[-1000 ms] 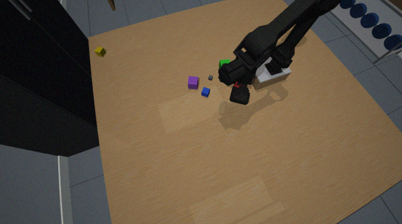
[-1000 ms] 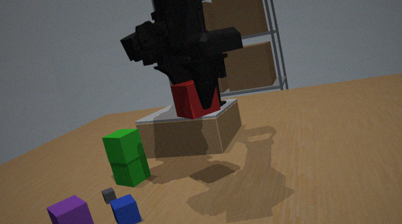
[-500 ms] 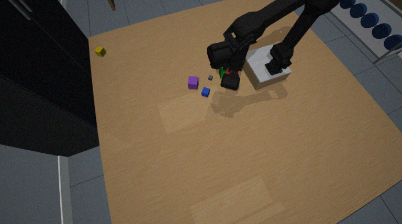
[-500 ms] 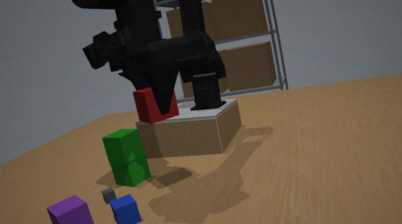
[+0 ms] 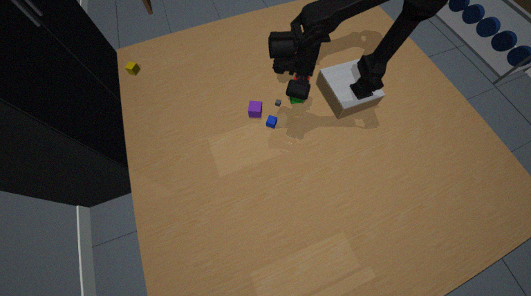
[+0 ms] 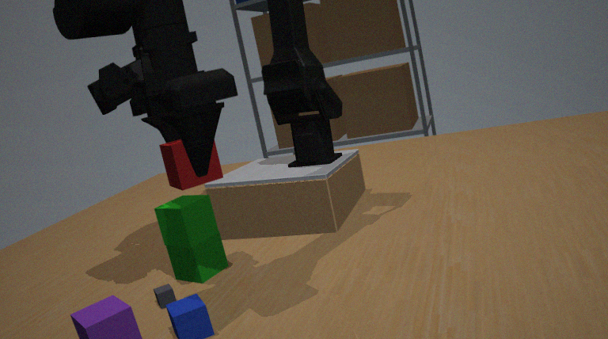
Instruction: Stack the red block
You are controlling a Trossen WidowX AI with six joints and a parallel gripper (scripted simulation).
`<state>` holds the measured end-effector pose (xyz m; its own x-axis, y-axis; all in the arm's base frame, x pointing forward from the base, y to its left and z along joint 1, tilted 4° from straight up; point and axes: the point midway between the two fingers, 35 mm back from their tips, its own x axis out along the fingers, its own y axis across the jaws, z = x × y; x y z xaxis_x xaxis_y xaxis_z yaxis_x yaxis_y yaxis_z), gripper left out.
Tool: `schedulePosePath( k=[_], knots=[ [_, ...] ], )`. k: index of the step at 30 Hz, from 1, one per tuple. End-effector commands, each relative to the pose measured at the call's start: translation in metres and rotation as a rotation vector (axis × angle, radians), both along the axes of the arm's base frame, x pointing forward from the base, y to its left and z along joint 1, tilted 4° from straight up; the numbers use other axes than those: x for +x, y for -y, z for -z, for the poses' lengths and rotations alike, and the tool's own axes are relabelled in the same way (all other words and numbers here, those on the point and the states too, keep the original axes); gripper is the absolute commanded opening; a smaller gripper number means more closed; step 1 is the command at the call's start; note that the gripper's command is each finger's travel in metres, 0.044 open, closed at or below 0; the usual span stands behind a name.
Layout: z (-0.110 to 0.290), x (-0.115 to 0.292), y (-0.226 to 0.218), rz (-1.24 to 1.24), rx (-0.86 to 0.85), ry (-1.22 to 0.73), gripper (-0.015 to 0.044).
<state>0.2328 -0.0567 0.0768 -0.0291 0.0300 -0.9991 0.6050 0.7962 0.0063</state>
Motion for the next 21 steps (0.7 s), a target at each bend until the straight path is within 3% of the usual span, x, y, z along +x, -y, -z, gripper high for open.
schedulePosePath(
  k=[1, 15, 21],
  knots=[
    [0.001, -0.007, 0.018, -0.005, -0.004, -0.004, 0.0000],
    [-0.003, -0.018, 0.040, -0.005, -0.004, -0.007, 0.0000],
    [0.015, -0.019, 0.040, -0.005, -0.004, -0.007, 0.0000]
  ],
)
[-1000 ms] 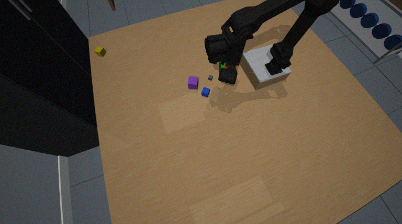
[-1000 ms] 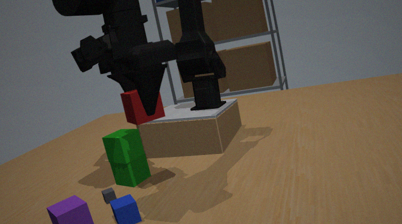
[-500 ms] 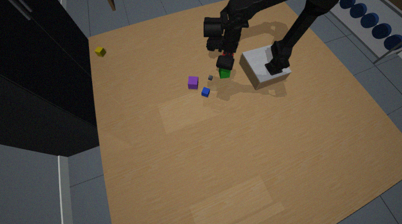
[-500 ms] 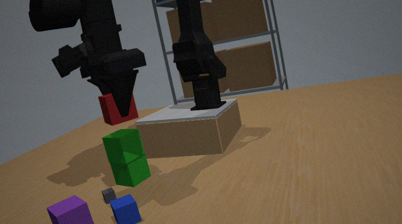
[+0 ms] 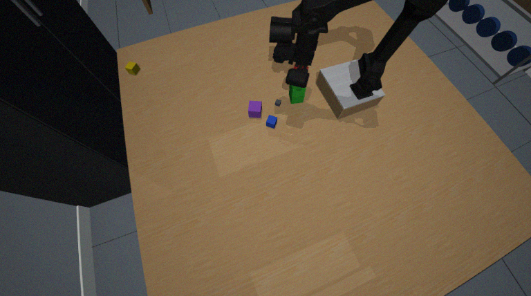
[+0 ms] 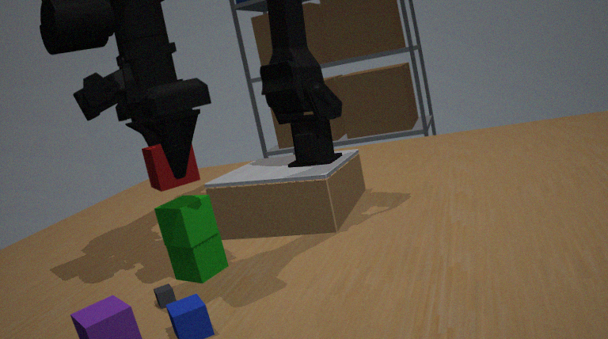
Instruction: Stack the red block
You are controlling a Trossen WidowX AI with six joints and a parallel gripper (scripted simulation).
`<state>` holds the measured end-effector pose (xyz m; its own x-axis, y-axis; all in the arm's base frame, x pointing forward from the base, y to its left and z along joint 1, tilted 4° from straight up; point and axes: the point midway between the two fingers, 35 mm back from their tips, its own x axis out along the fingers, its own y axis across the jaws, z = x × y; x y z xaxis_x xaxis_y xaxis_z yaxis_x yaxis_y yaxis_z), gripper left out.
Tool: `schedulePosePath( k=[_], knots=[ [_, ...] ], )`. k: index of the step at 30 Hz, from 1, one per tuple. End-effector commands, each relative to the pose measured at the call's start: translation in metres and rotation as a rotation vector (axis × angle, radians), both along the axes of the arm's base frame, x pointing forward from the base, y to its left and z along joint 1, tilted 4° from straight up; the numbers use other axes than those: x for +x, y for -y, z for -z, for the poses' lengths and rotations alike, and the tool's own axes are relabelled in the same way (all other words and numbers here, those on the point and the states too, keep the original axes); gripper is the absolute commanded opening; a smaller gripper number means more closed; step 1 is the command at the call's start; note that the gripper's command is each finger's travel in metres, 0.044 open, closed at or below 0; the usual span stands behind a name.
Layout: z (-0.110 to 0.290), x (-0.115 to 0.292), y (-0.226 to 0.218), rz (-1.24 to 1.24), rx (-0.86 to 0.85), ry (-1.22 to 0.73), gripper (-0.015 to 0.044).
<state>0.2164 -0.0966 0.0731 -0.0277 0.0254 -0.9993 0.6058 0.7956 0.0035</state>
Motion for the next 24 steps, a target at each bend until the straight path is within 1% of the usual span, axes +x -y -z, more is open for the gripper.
schedulePosePath(
  k=[1, 4, 24],
  knots=[
    [0.0157, -0.0025, -0.0001, -0.006, 0.000, -0.008, 0.0000],
    [0.0225, -0.0031, -0.0004, -0.006, 0.000, -0.008, 0.0000],
    [0.0227, -0.0031, -0.0005, -0.006, 0.000, -0.008, 0.0000]
  ],
)
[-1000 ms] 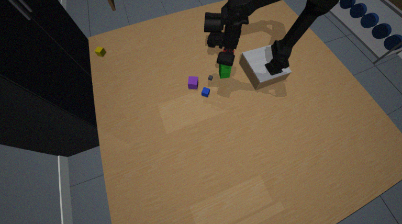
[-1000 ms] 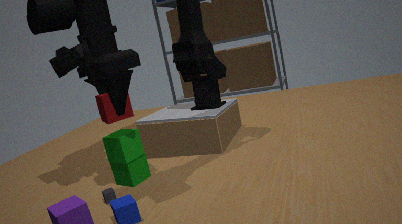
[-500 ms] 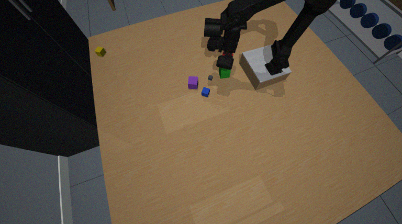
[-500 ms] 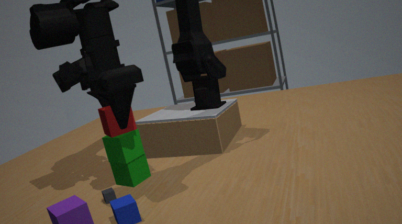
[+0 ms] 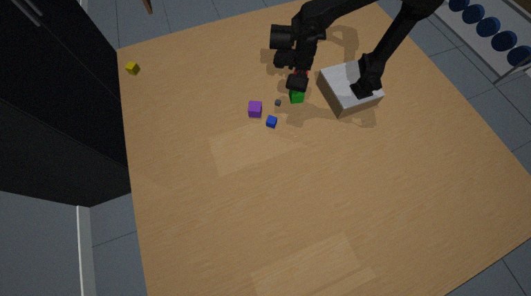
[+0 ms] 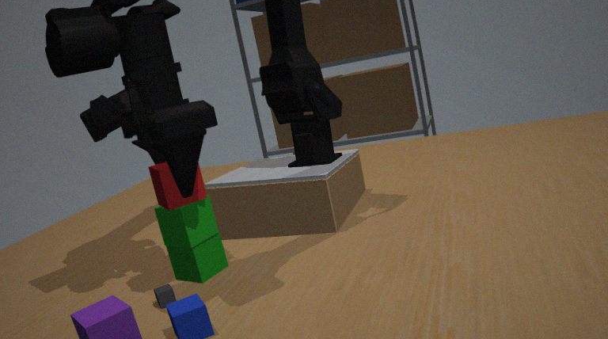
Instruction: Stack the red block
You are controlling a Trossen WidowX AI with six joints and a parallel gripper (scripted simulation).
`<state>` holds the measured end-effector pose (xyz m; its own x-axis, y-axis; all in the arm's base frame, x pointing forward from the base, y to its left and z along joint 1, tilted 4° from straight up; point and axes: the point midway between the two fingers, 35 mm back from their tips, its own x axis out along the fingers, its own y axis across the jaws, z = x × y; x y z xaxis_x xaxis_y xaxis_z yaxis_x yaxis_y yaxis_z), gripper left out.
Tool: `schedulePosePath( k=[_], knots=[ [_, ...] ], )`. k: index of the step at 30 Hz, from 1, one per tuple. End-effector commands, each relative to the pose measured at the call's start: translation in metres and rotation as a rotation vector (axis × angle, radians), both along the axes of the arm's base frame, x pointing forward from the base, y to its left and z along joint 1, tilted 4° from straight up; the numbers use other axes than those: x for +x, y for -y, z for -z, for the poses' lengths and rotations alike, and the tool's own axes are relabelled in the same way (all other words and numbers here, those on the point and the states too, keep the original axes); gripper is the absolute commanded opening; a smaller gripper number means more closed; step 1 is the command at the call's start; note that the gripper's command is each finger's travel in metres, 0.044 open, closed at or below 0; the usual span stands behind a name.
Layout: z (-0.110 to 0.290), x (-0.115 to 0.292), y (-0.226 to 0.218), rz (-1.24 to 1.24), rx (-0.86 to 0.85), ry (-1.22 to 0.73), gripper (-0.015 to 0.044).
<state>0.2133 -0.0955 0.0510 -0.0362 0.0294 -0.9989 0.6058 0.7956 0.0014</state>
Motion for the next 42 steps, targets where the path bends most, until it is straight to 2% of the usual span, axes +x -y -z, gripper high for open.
schedulePosePath(
  k=[1, 12, 29, 42],
  knots=[
    [0.0007, 0.0000, 0.0007, -0.006, -0.004, 0.000, 0.0000],
    [-0.0033, 0.0005, 0.0008, -0.006, -0.004, 0.000, 0.0000],
    [0.0003, 0.0000, 0.0000, 0.000, 0.000, 0.000, 0.0440],
    [0.0003, 0.0000, 0.0000, 0.000, 0.000, 0.000, 0.0440]
  ],
)
